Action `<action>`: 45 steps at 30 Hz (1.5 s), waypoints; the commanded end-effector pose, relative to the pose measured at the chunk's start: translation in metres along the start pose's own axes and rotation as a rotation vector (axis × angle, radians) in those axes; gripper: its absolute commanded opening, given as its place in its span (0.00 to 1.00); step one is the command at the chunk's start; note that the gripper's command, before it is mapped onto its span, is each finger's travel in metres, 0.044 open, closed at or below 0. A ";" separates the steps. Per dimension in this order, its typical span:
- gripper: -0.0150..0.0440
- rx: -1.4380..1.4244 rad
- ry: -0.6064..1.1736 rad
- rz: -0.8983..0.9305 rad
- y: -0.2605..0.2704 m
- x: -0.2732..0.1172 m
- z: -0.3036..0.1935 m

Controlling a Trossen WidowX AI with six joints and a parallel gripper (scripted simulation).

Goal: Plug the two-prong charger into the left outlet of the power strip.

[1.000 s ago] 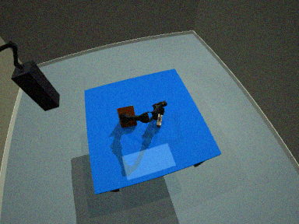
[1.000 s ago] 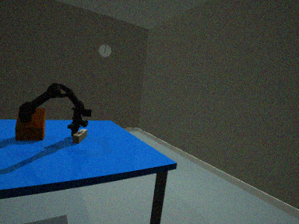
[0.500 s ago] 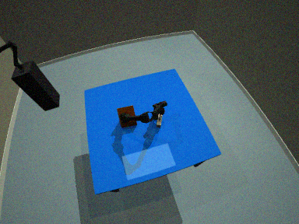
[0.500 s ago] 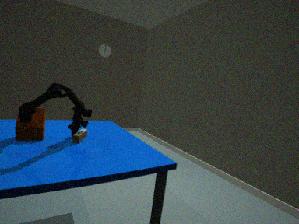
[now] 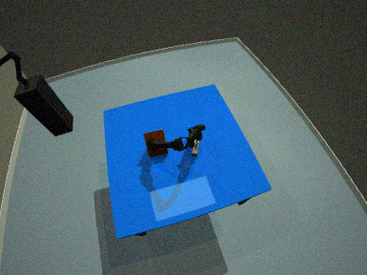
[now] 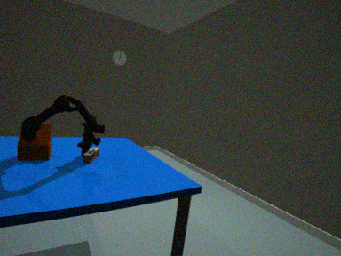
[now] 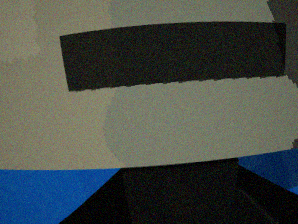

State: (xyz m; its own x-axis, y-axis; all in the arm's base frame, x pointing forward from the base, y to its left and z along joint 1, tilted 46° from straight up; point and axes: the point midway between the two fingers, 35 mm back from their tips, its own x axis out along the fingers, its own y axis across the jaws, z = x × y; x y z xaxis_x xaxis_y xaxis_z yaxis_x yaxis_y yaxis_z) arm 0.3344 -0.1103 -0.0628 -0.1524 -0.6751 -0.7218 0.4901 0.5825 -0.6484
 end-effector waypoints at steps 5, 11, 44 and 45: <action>0.25 0.011 -0.013 0.002 0.000 -0.001 0.010; 0.25 0.011 -0.013 0.002 0.000 -0.001 0.012; 0.25 0.011 -0.013 0.002 -0.001 0.000 0.020; 0.25 0.011 -0.013 0.002 -0.001 0.000 0.020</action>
State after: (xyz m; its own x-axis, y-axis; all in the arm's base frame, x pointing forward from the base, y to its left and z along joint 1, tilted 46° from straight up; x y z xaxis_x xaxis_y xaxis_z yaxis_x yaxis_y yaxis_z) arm 0.3413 -0.1137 -0.0606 -0.1621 -0.6737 -0.7210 0.4728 0.5883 -0.6560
